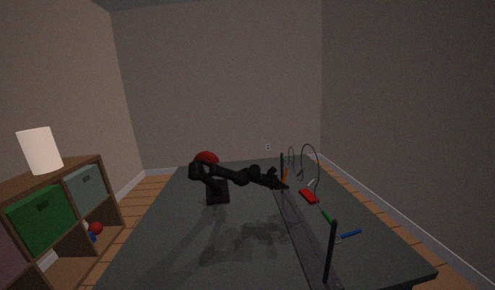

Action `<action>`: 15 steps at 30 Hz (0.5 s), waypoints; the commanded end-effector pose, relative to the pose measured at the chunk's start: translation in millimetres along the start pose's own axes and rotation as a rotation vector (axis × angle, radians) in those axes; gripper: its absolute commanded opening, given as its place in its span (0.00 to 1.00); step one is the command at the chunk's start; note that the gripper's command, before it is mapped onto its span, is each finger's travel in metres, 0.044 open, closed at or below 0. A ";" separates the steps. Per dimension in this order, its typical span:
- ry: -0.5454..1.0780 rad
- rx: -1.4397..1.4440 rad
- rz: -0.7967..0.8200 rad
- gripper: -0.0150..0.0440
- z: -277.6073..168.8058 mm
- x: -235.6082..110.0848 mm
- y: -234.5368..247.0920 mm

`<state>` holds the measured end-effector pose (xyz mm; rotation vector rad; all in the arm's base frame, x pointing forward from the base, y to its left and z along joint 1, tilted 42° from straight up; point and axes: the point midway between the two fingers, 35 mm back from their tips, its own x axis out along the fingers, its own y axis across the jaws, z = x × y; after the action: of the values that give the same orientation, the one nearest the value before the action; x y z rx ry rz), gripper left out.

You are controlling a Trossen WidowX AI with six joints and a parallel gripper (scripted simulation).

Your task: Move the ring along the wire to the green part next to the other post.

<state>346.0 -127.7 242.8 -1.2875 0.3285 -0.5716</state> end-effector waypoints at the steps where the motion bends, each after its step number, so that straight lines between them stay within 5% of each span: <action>1: 0.011 0.043 0.034 0.00 -0.6 -0.8 13.0; 15: 0.030 0.188 0.100 0.00 2.4 -5.6 37.1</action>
<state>349.2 -119.2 218.0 -1.1188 0.3390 -0.5382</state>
